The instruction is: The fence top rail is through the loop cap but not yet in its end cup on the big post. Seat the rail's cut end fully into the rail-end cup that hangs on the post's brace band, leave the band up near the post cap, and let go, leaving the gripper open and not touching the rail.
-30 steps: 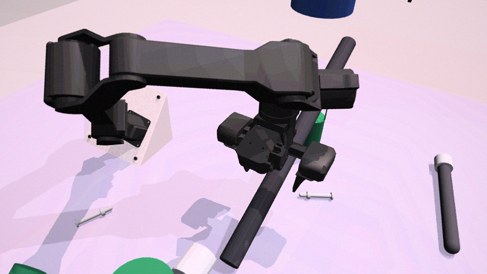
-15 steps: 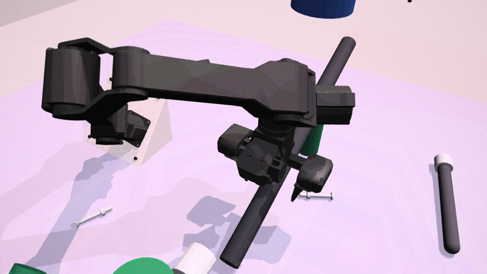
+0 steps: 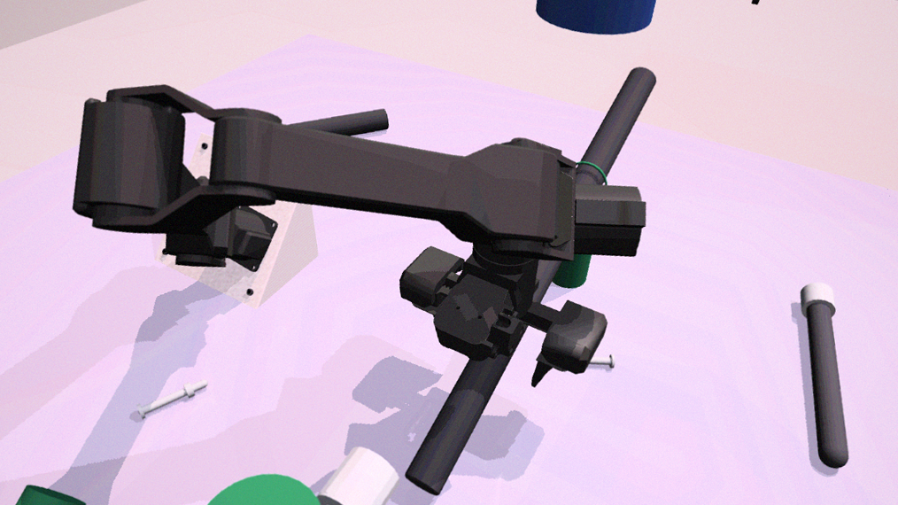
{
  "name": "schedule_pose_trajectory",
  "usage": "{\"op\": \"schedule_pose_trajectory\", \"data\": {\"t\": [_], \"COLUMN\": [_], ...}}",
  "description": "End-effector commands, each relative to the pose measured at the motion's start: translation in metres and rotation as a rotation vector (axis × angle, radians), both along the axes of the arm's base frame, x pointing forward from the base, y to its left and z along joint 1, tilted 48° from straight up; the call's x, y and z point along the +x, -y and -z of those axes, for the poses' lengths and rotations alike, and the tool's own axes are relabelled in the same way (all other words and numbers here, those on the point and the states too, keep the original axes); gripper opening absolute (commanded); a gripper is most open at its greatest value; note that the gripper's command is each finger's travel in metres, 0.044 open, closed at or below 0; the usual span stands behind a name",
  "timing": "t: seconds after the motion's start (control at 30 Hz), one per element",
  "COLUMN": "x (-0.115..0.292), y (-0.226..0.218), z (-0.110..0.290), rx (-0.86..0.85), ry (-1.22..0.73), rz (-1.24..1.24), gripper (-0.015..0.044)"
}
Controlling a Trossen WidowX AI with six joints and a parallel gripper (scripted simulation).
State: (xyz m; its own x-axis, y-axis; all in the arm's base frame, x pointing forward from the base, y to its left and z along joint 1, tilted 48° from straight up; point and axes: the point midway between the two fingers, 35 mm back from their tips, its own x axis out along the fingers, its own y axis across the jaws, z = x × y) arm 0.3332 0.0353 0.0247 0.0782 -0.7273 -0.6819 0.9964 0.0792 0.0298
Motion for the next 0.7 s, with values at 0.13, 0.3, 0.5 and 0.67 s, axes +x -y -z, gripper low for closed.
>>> {"op": "schedule_pose_trajectory", "data": {"t": [0.13,0.3,0.5,0.67], "x": [-0.0001,-0.0001,-0.0001,0.0001], "y": [0.0026,0.0026,0.0026,-0.0003], "z": [0.0016,0.0016,0.0016,-0.0008], "rx": [-0.004,-0.004,-0.004,-0.003], "ry": [-0.003,-0.003,-0.003,-0.003], "rz": [-0.002,-0.002,-0.002,-0.002], "gripper": [0.0282,0.0171,0.0131,0.0019]}}
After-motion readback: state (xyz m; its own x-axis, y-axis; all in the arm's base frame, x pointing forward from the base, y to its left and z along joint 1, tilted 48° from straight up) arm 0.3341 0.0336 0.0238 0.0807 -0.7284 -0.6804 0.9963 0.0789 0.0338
